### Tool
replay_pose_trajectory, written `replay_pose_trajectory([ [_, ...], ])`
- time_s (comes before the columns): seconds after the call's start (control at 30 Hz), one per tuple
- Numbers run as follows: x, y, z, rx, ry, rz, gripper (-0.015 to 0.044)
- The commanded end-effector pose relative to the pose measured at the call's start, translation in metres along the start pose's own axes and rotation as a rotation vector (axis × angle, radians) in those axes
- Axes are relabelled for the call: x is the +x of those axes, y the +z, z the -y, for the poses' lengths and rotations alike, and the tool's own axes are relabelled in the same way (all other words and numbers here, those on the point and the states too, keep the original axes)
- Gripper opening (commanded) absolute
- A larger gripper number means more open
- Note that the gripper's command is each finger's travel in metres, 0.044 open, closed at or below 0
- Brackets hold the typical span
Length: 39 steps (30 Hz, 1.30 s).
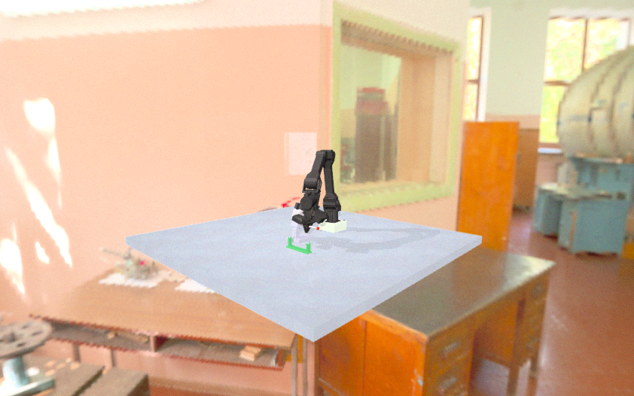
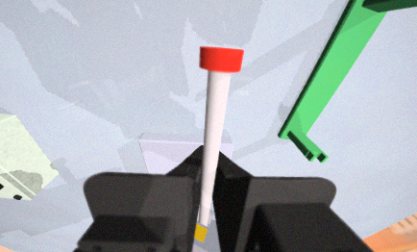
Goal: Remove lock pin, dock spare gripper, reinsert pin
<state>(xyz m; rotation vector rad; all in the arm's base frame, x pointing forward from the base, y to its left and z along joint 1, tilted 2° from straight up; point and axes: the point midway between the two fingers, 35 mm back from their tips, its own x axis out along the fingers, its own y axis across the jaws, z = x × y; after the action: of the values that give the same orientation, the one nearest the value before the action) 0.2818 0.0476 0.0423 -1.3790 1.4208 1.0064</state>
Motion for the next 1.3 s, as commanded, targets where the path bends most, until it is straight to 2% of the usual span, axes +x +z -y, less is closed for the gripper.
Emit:
replay_pose_trajectory([
  [0.0, 0.001, -0.003, 0.000, -0.002, -0.001, -0.001, 0.0000],
  [0.9, 0.004, -0.016, 0.000, -0.003, 0.004, -0.001, 0.0000],
  [1.13, 0.004, -0.015, 0.000, -0.001, 0.007, 0.002, 0.0184],
  [1.17, 0.004, -0.015, 0.000, -0.001, 0.007, 0.002, 0.0200],
  [1.27, 0.004, -0.015, 0.000, -0.001, 0.007, 0.002, 0.0200],
])
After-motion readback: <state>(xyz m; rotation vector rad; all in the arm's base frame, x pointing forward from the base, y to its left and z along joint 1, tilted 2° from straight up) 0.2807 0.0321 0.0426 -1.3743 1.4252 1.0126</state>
